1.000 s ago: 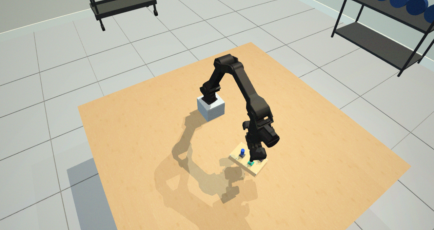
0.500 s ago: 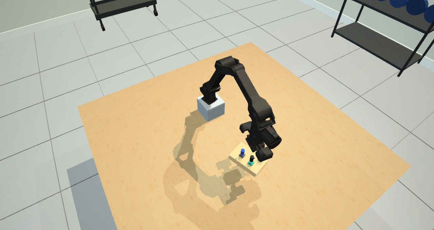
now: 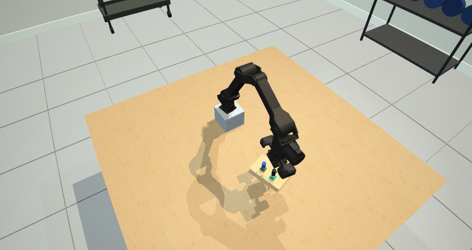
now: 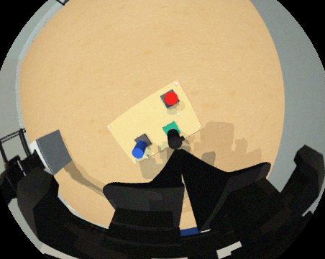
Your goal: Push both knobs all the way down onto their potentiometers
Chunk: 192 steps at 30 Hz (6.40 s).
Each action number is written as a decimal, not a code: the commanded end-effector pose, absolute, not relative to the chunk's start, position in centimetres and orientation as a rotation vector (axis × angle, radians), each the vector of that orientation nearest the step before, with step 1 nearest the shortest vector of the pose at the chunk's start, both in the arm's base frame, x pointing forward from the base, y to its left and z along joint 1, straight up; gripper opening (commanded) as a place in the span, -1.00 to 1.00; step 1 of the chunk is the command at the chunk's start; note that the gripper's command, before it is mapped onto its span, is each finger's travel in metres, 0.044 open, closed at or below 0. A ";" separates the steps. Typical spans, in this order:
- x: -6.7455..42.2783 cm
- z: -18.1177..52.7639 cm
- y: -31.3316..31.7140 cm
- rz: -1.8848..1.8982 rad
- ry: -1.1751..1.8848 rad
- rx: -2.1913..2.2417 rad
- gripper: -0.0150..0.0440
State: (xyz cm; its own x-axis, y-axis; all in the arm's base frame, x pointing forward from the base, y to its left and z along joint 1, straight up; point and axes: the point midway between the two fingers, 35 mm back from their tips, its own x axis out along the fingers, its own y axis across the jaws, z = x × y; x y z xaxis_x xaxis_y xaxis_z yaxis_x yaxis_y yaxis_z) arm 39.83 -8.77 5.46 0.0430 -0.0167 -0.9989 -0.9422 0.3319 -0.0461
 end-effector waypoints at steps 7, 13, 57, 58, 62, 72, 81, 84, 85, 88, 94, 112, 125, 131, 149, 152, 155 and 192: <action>39.9 3.7 -8.7 0.930 1.322 -0.985 -0.49; 39.9 3.6 -8.7 0.930 1.322 -0.985 -0.49; 39.9 3.2 -8.7 0.930 1.322 -0.985 -0.49; 39.9 3.2 -8.7 0.930 1.322 -0.985 -0.49; 39.9 3.1 -8.7 0.930 1.322 -0.985 -0.49; 39.9 2.7 -8.7 0.930 1.322 -0.985 -0.49; 39.9 2.4 -8.7 0.930 1.322 -0.985 -0.49; 39.9 2.2 -8.7 0.930 1.322 -0.985 -0.49; 39.9 2.2 -8.7 0.930 1.322 -0.985 -0.49; 39.9 2.2 -8.7 0.930 1.322 -0.985 -0.49; 39.9 2.1 -8.7 0.930 1.322 -0.985 -0.49; 39.9 1.4 -8.7 0.930 1.322 -0.985 -0.49; 40.0 1.0 -8.8 0.930 1.322 -0.985 -0.49; 40.0 0.8 -8.8 0.930 1.322 -0.985 -0.49; 40.0 0.3 -8.8 0.930 1.322 -0.985 -0.49; 40.0 0.3 -8.8 0.930 1.322 -0.985 -0.49; 40.0 0.1 -8.8 0.930 1.322 -0.985 -0.49; 40.0 -0.9 -8.8 0.930 1.322 -0.985 -0.49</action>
State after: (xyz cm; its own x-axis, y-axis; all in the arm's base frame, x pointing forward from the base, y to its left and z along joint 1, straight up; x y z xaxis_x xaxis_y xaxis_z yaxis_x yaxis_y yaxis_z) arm 39.62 -8.73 1.22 0.0517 -0.0185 -0.9985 -0.9421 0.3307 -0.0549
